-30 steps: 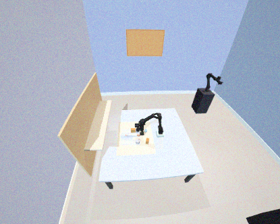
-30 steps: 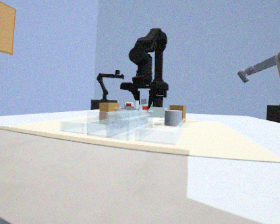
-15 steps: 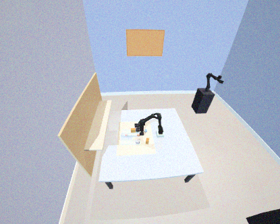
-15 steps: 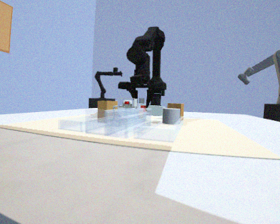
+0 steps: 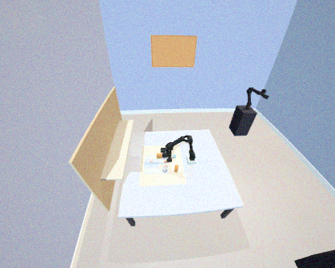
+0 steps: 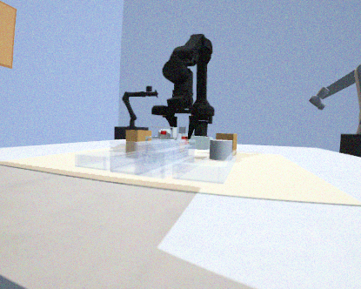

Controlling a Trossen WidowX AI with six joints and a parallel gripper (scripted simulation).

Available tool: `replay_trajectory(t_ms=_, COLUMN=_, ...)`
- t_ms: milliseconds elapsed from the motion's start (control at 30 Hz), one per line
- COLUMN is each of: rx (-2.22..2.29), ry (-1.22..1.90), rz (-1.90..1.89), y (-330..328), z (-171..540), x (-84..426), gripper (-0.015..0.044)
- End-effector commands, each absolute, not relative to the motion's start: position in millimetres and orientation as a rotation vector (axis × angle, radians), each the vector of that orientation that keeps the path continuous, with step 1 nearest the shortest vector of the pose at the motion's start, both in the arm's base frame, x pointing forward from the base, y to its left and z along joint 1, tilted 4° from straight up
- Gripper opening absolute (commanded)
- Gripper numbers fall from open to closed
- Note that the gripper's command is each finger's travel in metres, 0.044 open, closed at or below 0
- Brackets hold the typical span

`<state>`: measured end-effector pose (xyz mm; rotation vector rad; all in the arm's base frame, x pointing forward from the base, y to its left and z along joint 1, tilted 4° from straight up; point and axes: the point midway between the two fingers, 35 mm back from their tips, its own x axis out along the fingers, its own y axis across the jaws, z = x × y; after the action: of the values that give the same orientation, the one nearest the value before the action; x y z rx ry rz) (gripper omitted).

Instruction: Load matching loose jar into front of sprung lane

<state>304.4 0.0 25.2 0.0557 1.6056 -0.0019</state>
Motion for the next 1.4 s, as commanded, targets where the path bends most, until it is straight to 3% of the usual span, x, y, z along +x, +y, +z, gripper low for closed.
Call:
replay_trajectory(t_ms=0, rx=0.061, ry=1.594, rz=-0.002, y=0, z=27, x=310, gripper=0.0000)
replay_trajectory(t_ms=1367, rx=0.061, ry=1.592, rz=-0.002, y=0, z=28, x=327, gripper=0.0000)
